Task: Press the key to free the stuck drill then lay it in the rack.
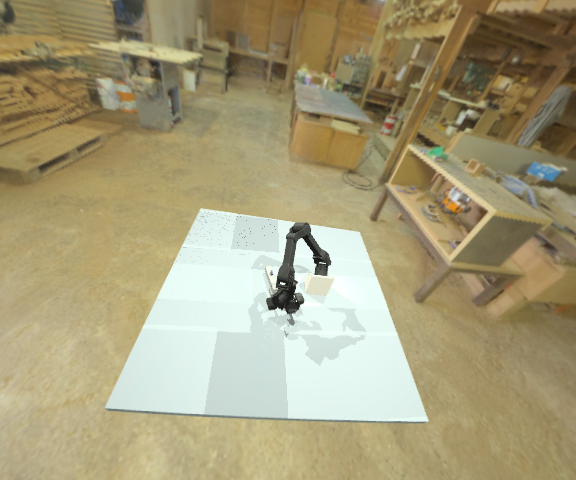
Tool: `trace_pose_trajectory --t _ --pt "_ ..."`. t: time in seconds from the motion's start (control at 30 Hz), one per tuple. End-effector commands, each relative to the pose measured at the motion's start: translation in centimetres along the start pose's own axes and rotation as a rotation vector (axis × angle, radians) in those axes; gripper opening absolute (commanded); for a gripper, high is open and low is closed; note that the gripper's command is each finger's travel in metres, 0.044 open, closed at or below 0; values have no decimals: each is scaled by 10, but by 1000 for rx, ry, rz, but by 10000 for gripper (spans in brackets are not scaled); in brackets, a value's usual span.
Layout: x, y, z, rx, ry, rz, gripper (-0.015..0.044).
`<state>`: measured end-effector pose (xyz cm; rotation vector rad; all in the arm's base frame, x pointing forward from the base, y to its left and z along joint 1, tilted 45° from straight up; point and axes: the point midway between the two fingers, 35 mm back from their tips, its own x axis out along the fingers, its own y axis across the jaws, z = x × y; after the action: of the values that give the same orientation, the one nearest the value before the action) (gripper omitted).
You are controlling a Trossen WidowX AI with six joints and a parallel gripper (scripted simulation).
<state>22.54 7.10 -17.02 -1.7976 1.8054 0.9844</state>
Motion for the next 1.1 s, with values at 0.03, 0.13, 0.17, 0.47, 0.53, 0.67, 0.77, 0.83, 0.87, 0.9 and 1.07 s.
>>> trace_pose_trajectory --t 0.03,0.13,0.17,0.47,0.53,0.67,0.77,0.83,0.87,0.9,1.07 --pt "-4 0 0 8 -4 0 0" --pt "-5 0 0 8 -4 0 0" --pt "-6 0 0 8 -4 0 0" --pt "-10 -1 0 8 -4 0 0" --pt "-11 -1 0 7 -5 0 0" --pt "-12 -1 -1 7 -5 0 0" --pt "-14 -1 -1 7 -5 0 0" --pt "-15 -1 -1 7 -5 0 0" --pt "-15 -1 -1 7 -5 0 0" --pt "-16 -1 -1 7 -5 0 0" --pt "-18 -1 -1 7 -5 0 0"
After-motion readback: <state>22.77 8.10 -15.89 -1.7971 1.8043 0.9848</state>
